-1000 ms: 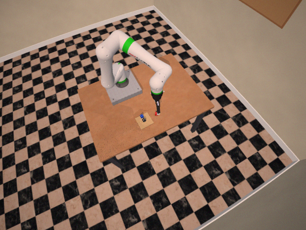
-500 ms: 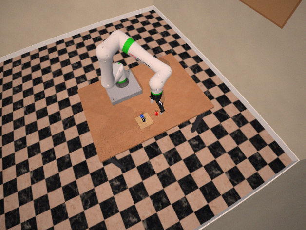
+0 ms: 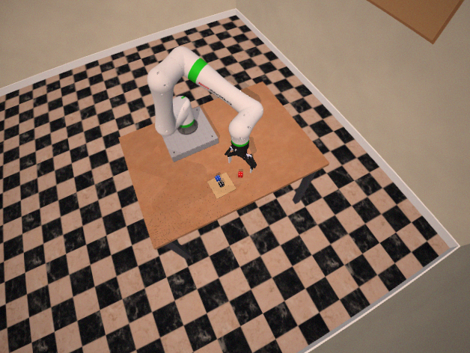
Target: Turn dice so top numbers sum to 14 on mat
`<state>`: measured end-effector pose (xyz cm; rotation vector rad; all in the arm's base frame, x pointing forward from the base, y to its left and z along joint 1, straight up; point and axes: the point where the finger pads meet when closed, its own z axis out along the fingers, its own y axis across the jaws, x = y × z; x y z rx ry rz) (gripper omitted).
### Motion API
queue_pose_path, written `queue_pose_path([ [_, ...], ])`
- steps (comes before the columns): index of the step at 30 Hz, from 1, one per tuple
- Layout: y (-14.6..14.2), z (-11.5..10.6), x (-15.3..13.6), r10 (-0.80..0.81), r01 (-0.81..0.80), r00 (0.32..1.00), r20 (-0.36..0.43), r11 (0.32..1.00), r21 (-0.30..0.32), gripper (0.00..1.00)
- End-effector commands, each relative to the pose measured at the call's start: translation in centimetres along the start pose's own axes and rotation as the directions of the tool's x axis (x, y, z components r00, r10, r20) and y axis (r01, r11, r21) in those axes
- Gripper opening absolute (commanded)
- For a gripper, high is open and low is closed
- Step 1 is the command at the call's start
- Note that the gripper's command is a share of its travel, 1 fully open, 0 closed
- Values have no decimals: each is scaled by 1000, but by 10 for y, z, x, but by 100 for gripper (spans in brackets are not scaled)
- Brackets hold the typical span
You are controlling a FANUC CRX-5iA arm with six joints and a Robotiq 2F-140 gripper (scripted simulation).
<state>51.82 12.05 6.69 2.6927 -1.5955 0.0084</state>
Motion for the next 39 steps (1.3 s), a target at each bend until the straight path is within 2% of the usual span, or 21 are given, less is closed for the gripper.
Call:
queue_pose_path([
  [1, 1, 2, 0, -173, 173, 985, 10, 985, 2, 100],
  [5, 1, 4, 0, -293, 293, 956, 9, 956, 3, 100],
  [8, 1, 5, 0, -297, 297, 955, 9, 955, 4, 100],
  [11, 2, 6, 0, -392, 392, 920, 9, 920, 4, 100],
  [15, 2, 7, 0, -417, 417, 909, 9, 909, 5, 100],
  [16, 2, 7, 0, -417, 417, 909, 9, 909, 5, 28],
  [39, 2, 7, 0, -417, 417, 909, 9, 909, 5, 28],
])
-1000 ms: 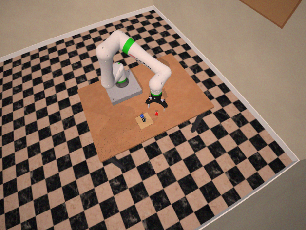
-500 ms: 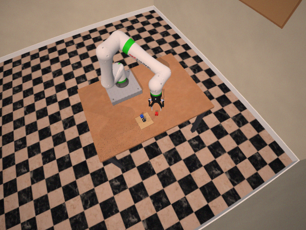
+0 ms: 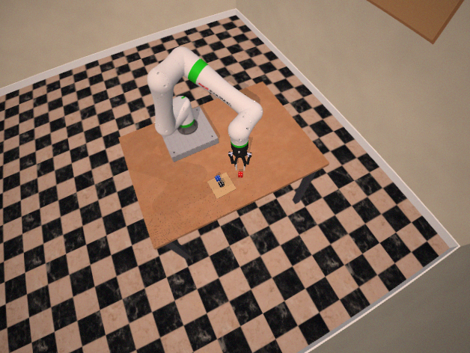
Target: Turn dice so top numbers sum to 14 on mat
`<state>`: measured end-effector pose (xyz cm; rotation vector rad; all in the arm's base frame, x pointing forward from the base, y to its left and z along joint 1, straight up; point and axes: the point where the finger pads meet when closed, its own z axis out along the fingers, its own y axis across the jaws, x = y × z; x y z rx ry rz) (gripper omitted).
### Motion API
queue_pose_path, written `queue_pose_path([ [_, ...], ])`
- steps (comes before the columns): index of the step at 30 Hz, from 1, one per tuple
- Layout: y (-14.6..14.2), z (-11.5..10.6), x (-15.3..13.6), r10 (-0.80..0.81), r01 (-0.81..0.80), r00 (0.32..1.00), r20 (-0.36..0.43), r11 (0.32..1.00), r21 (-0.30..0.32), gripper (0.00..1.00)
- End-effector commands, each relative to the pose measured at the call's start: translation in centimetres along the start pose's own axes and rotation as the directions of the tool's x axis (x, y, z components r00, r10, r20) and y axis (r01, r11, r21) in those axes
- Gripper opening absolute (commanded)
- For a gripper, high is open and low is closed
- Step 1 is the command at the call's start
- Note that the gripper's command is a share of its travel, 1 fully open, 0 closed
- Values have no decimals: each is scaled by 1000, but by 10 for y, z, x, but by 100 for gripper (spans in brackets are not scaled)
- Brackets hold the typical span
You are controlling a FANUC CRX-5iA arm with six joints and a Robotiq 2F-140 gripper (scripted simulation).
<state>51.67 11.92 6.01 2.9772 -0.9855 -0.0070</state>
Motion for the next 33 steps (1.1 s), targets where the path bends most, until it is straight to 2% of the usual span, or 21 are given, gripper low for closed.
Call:
queue_pose_path([
  [1, 0, 0, 0, 0, 0, 1000, 0, 1000, 0, 28],
  [20, 0, 1, 0, 0, 0, 1000, 0, 1000, 0, 28],
  [33, 0, 12, 0, 0, 0, 1000, 0, 1000, 0, 28],
])
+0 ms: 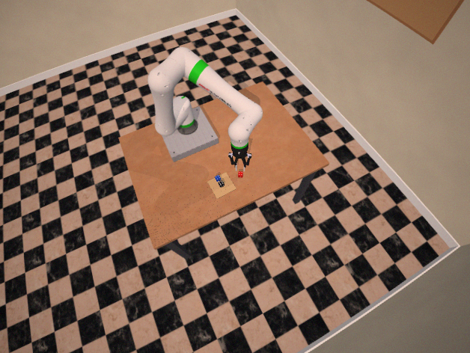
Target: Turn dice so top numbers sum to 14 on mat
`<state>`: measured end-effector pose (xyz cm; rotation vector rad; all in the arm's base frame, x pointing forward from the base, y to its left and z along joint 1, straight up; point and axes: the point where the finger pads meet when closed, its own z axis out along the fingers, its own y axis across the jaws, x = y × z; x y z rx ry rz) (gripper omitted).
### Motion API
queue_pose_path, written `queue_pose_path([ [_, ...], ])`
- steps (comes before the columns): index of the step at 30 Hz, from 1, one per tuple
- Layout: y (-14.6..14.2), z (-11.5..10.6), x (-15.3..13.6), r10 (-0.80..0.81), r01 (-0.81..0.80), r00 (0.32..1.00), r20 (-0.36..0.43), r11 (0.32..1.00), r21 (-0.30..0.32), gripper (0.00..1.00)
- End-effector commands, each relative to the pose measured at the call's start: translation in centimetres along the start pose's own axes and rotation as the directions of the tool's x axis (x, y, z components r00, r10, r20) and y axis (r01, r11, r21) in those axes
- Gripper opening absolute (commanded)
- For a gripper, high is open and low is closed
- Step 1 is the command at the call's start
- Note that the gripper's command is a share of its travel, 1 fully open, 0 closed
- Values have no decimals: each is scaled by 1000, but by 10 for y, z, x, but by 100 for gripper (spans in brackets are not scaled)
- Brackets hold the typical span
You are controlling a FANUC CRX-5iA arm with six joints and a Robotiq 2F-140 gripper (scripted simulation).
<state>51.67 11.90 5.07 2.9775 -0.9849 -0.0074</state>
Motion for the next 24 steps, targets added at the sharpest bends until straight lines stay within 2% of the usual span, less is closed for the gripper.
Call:
queue_pose_path([
  [1, 0, 4, 0, 0, 0, 1000, 0, 1000, 0, 28],
  [24, 0, 33, 1, 0, 0, 1000, 0, 1000, 0, 28],
])
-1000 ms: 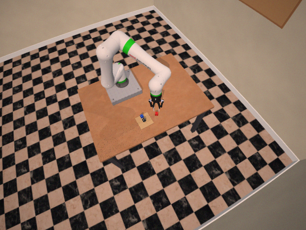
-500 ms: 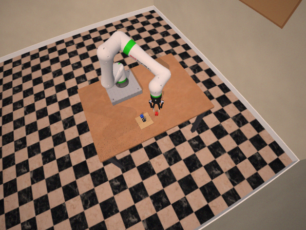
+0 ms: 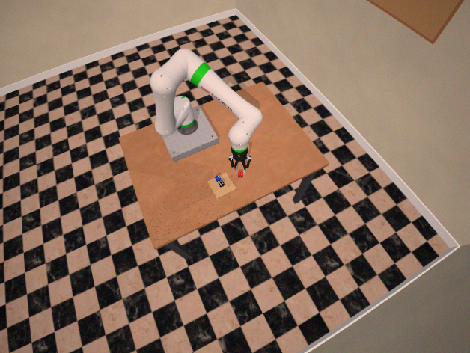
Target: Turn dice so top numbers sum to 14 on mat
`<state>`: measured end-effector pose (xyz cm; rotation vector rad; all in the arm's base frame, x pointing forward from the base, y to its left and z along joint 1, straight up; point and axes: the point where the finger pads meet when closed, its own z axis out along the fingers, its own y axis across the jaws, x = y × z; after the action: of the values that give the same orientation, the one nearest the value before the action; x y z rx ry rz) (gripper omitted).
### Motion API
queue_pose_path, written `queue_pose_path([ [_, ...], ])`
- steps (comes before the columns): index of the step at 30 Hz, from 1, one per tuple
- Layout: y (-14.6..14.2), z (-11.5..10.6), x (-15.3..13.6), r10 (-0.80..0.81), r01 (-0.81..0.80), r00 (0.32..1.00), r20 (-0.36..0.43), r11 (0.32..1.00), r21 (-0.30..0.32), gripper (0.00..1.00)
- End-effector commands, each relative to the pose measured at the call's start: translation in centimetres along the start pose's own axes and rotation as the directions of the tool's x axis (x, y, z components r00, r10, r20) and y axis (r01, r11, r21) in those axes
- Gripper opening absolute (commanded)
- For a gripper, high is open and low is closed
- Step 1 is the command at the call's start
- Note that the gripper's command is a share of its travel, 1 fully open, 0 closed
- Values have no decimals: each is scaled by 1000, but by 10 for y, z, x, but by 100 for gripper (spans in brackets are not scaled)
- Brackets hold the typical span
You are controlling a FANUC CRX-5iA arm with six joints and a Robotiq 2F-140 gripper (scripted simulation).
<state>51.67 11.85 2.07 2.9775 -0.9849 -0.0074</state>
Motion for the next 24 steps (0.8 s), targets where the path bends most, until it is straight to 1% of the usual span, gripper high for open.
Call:
queue_pose_path([
  [1, 0, 4, 0, 0, 0, 1000, 0, 1000, 0, 28],
  [11, 0, 11, 0, 0, 0, 1000, 0, 1000, 0, 28],
  [24, 0, 12, 0, 0, 0, 1000, 0, 1000, 0, 28],
])
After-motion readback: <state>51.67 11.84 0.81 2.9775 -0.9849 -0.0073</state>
